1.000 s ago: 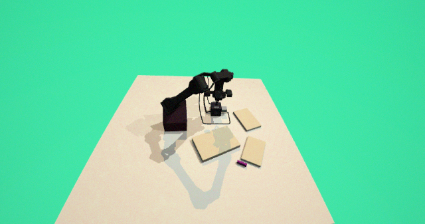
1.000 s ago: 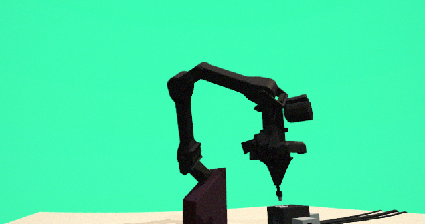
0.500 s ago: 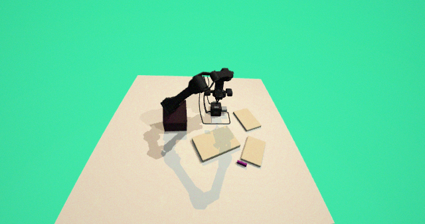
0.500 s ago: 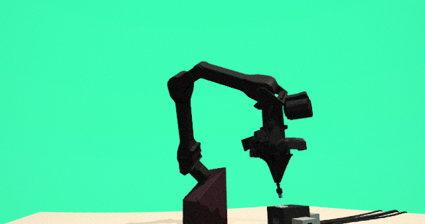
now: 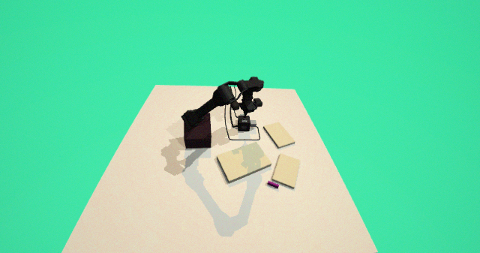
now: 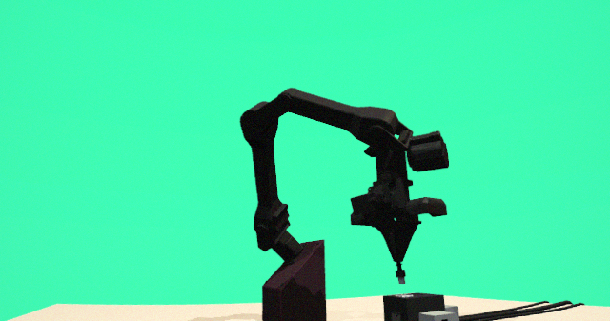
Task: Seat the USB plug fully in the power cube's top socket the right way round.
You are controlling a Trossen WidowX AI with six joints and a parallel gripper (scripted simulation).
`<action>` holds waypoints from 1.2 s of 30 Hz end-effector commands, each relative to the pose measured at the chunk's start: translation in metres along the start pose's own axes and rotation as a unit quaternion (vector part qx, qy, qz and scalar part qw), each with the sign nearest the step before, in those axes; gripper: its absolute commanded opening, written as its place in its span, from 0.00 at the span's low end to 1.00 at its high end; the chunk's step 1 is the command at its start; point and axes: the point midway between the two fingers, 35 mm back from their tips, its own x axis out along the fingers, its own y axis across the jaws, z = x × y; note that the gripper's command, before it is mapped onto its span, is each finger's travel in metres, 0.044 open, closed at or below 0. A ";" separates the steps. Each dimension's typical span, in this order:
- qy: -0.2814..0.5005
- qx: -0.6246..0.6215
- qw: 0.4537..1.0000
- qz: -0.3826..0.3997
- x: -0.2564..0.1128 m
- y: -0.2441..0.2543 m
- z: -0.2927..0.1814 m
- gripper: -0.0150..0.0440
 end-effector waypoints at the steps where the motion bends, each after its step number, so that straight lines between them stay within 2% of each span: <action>1: 0.000 -0.058 0.998 0.000 0.000 0.000 0.000 0.25; 18: 0.000 -0.277 0.961 0.000 0.000 0.000 0.000 0.25; 36: 0.000 -0.494 0.870 0.000 0.000 0.000 0.000 0.25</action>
